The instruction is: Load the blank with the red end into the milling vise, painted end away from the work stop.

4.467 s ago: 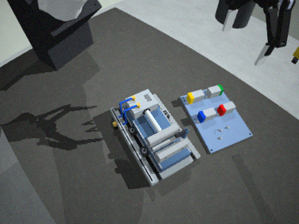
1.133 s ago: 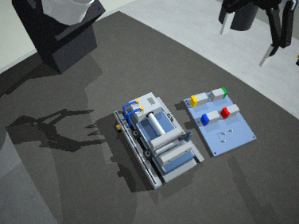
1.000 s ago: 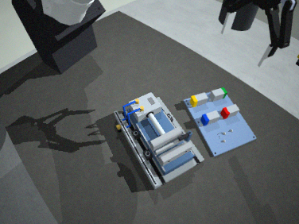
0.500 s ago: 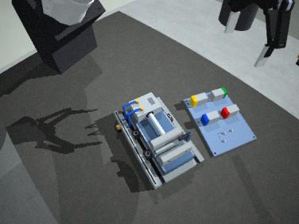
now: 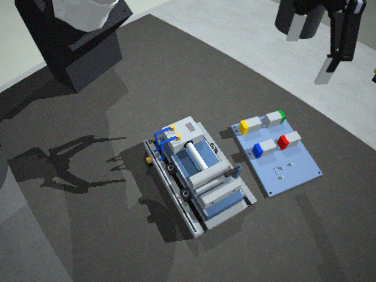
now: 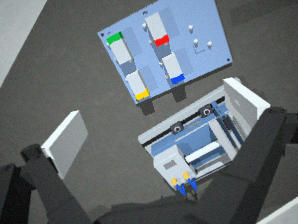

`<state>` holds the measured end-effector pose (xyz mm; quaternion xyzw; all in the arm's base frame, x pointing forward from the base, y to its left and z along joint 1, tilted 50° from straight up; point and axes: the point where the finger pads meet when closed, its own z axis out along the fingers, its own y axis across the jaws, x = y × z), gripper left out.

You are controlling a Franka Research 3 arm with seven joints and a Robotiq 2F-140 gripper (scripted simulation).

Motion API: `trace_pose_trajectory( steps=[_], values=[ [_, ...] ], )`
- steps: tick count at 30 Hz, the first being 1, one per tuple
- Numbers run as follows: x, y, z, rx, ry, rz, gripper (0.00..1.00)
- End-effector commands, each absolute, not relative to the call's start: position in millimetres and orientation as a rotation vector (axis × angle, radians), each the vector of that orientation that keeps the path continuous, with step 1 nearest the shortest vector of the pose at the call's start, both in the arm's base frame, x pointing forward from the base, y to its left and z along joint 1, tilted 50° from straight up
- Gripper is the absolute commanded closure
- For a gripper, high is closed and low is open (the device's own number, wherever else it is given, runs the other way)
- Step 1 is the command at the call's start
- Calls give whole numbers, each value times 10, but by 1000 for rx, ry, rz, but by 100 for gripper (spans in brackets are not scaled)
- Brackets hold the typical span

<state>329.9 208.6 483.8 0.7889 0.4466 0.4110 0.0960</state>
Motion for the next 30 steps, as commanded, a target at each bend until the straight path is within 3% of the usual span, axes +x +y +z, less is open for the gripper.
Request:
trace_pose_trajectory(
  steps=[1, 30],
  values=[
    [3294, 2119, 4832, 2482, 1160, 1268, 0],
    [3296, 2110, 4833, 2661, 920, 1306, 0]
  ],
)
